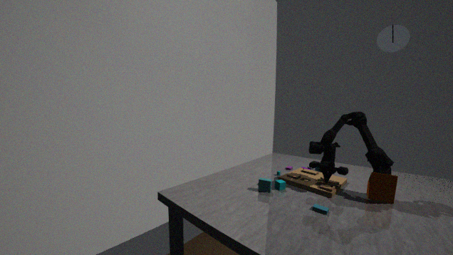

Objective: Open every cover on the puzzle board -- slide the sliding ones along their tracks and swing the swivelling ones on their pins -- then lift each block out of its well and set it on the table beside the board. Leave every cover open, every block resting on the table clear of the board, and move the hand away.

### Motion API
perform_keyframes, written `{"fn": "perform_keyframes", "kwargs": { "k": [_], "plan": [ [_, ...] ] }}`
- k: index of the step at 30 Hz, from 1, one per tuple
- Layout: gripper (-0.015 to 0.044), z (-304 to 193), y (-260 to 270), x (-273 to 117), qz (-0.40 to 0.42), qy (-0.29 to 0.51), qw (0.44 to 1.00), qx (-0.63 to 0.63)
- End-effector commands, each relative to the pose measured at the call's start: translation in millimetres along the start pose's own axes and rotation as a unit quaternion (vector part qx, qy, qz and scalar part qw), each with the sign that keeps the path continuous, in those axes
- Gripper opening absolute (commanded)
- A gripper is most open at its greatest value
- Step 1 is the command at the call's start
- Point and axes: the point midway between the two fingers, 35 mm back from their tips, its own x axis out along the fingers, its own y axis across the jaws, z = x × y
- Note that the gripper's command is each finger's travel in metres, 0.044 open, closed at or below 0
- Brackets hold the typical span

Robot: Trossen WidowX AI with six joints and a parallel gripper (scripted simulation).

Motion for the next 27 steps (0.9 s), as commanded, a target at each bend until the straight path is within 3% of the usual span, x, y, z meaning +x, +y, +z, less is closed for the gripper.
{"fn": "perform_keyframes", "kwargs": {
  "k": [1, 27],
  "plan": [
    [0.0, -2.2, 6.0, 0.4, 0.002, -0.001, 1.0, 0.0],
    [0.0, -20.0, 28.4, 0.6, 0.002, 0.0, 1.0, 0.0]
  ]
}}
